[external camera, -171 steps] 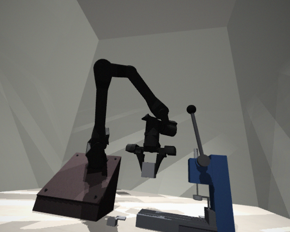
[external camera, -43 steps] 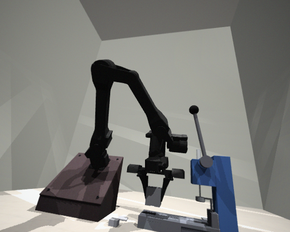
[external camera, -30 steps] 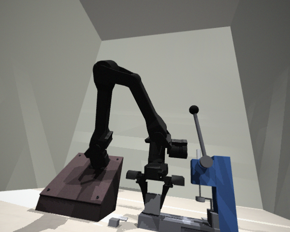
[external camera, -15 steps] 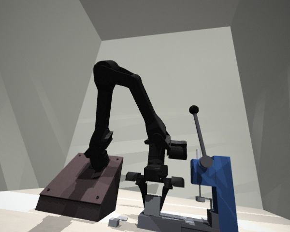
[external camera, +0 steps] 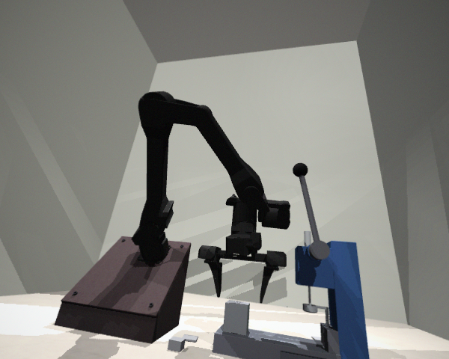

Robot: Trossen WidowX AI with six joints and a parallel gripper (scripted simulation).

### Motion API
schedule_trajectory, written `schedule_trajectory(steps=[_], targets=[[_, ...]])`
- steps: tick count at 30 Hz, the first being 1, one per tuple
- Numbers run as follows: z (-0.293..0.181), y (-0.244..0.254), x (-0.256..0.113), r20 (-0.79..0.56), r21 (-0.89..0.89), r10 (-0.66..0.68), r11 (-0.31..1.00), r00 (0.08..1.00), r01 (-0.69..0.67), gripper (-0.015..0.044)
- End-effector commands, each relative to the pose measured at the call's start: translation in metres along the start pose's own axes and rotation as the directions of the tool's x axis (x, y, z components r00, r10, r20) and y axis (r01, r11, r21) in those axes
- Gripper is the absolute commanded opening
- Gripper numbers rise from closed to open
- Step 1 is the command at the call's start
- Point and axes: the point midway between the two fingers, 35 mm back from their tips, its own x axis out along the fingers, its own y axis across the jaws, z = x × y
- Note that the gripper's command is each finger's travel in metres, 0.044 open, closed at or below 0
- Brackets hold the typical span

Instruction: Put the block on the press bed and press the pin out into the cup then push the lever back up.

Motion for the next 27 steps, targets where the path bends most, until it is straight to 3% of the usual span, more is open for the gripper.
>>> schedule_trajectory(steps=[1,6,14,22,27], targets=[[-0.002,0.000,-0.015,-0.006,-0.001,-0.004,1.000,1.000,0.004,0.0361],[-0.002,0.000,-0.063,-0.004,-0.005,-0.002,1.000,1.000,0.002,0.0230],[-0.001,0.000,-0.066,-0.004,-0.005,-0.002,1.000,1.000,0.002,0.0030],[-0.002,-0.003,-0.066,-0.004,-0.005,-0.002,1.000,1.000,0.002,0.0030],[-0.002,-0.040,-0.068,-0.007,-0.008,-0.003,1.000,1.000,0.003,0.0030]])
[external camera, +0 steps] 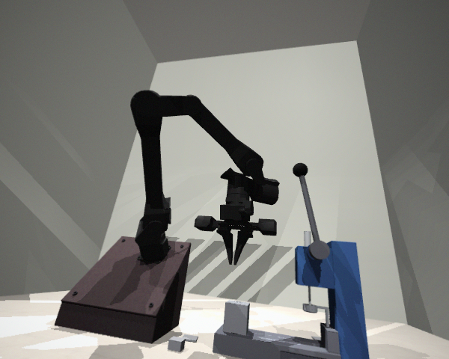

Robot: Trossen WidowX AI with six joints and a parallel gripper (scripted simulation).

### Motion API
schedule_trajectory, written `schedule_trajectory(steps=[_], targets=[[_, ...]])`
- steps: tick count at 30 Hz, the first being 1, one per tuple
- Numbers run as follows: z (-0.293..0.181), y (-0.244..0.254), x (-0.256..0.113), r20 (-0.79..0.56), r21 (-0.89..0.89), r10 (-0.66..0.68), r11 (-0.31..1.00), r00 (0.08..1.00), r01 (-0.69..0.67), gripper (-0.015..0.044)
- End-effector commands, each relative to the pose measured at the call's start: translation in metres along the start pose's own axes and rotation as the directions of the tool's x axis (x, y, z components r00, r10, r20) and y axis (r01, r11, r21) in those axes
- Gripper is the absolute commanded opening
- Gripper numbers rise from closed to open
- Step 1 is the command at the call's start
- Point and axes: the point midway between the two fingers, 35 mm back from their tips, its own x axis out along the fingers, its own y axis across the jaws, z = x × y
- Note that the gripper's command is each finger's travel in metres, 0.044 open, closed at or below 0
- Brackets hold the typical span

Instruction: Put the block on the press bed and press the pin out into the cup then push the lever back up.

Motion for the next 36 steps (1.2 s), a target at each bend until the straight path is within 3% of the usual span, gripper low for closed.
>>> schedule_trajectory(steps=[1,4,6,11,17,22,28,36], targets=[[-0.001,-0.033,-0.001,-0.002,-0.008,-0.003,1.000,1.000,0.003,0.0030],[0.001,-0.052,0.001,0.000,-0.009,-0.004,1.000,1.000,0.004,0.0030],[0.000,-0.036,0.002,-0.005,-0.058,0.010,0.998,1.000,-0.010,0.0030],[-0.003,-0.035,0.016,-0.033,-0.397,0.100,0.912,0.994,-0.105,0.0030],[-0.004,-0.034,0.032,-0.044,-0.742,0.210,0.647,0.977,-0.173,0.0030],[-0.002,-0.034,0.044,-0.033,-0.928,0.298,0.345,0.954,-0.140,0.0030],[0.002,-0.036,0.054,-0.003,-1.000,0.381,0.004,0.925,-0.005,0.0030],[0.002,-0.036,0.055,-0.002,-1.000,0.383,-0.006,0.924,0.001,0.0030]])
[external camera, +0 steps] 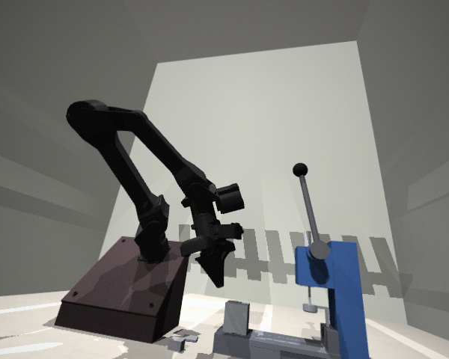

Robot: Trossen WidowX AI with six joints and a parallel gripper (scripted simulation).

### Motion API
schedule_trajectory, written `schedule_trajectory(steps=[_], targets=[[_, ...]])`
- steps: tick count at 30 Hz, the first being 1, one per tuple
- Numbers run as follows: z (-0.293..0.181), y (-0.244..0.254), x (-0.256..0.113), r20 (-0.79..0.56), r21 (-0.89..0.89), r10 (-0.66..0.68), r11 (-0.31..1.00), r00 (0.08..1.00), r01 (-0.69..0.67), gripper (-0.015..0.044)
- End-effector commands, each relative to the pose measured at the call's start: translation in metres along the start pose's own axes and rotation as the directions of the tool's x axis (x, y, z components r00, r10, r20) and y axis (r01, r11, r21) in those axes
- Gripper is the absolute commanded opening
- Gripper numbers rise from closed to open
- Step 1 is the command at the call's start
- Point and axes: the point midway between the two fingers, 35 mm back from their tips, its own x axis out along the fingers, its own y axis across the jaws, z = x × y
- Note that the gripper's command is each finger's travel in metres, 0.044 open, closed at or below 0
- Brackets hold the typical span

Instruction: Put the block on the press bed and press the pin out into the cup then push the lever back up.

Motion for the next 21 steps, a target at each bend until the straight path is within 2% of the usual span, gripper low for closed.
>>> schedule_trajectory(steps=[1,8,21], targets=[[-0.002,-0.004,0.004,0.038,-0.144,-0.018,0.989,0.999,0.023,0.0030],[-0.004,-0.003,0.007,0.038,-0.143,-0.018,0.989,0.999,0.023,0.0030],[-0.017,-0.005,0.042,0.038,-0.144,-0.020,0.989,0.999,0.025,0.0030]])
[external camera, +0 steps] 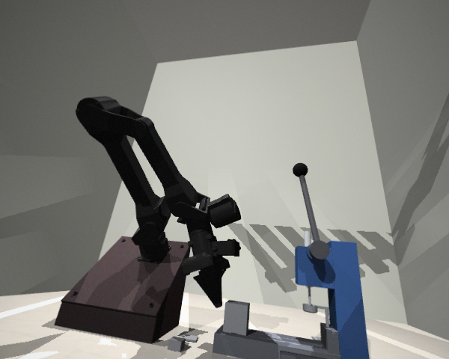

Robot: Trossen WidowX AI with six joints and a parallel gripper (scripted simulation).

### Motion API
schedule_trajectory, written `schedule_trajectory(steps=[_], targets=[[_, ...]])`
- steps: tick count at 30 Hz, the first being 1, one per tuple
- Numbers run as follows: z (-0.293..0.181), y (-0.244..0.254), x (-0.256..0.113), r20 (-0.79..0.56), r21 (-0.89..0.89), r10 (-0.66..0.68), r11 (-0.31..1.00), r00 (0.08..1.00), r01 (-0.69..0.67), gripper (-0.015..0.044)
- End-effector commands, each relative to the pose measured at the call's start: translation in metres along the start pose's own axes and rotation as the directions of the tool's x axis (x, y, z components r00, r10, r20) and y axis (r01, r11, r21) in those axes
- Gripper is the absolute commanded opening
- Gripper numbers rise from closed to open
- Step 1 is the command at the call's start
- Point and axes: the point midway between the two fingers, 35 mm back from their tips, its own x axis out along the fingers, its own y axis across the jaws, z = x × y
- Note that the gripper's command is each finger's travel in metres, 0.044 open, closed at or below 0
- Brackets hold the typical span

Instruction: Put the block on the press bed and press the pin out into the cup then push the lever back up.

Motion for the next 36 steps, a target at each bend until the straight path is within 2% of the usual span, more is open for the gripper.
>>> schedule_trajectory(steps=[1,22,36], targets=[[-0.006,0.001,0.009,-0.001,-0.005,0.003,1.000,1.000,-0.003,0.0030],[0.014,0.001,0.025,0.003,-0.004,0.002,1.000,1.000,-0.002,0.0030],[0.030,0.002,0.034,0.067,-0.004,0.003,1.000,0.998,-0.003,0.0030]])
